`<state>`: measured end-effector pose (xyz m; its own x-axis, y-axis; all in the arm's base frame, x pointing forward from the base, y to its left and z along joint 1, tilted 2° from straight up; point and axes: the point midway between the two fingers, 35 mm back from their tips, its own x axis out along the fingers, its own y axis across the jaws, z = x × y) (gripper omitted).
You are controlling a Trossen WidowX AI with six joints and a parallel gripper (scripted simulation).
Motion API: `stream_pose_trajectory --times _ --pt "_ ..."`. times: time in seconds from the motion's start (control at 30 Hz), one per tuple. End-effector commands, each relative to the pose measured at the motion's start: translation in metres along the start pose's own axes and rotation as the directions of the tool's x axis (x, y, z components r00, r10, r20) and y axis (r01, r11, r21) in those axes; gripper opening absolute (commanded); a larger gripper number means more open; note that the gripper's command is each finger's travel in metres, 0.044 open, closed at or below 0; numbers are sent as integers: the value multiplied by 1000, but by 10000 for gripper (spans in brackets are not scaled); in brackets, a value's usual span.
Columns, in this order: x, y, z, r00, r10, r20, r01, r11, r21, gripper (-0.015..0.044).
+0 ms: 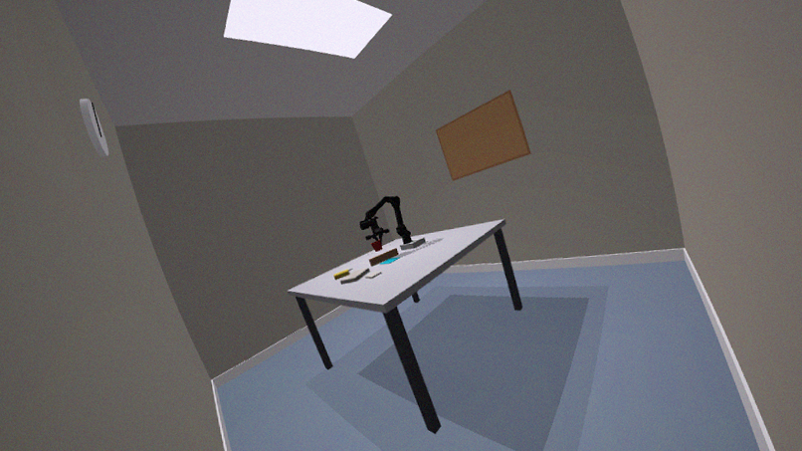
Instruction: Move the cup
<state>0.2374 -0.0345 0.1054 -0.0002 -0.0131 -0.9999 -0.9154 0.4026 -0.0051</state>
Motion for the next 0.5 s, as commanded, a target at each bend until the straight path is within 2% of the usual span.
stream_pose_trajectory --times 0.0,0.47 --pt "0 1 6 1000 0 0 0 1000 3 0" --pt "-1 6 30 1000 1 2 -1 1000 4 0"
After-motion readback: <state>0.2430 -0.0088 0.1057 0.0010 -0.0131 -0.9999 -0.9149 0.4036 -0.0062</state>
